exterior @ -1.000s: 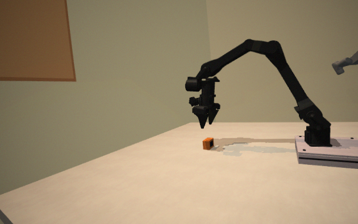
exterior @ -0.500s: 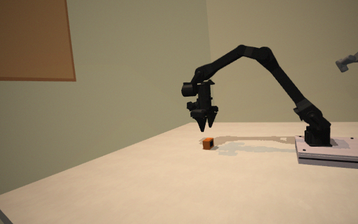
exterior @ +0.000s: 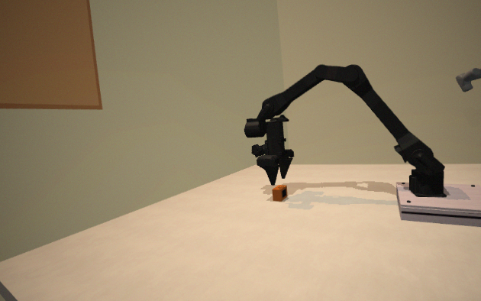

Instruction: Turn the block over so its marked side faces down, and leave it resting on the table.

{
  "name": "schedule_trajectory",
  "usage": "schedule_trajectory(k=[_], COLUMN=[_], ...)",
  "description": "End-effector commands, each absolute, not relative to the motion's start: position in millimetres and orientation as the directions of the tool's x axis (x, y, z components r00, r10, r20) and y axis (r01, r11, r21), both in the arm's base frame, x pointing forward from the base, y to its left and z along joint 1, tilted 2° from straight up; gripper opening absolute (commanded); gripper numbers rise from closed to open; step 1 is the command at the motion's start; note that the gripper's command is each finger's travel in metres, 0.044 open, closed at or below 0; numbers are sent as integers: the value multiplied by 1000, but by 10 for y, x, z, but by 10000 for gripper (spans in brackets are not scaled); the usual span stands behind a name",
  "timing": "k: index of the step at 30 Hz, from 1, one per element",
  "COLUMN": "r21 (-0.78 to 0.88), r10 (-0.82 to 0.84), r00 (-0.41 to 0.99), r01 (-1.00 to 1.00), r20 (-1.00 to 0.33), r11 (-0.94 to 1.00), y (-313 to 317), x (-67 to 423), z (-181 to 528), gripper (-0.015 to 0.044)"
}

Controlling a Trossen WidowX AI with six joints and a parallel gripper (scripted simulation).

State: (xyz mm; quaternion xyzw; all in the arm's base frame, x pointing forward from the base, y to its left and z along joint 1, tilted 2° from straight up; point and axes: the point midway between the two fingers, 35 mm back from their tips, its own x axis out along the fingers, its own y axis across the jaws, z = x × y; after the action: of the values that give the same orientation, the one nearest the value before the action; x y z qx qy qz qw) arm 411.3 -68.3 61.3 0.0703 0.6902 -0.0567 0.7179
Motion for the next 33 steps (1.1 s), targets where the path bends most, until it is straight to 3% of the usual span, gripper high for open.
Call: schedule_trajectory(k=[1,22,28,33], r21=[27,27,27,27], r10=[22,22,22,22], r00=[30,30,30,30], r01=[175,175,175,175], r20=[-999,-999,-999,-999], r11=[984,984,984,984], y=[-671,-664,-664,-664], x=[4096,4102,4102,4102], z=[531,245,245,245], gripper=[440,440,282,249])
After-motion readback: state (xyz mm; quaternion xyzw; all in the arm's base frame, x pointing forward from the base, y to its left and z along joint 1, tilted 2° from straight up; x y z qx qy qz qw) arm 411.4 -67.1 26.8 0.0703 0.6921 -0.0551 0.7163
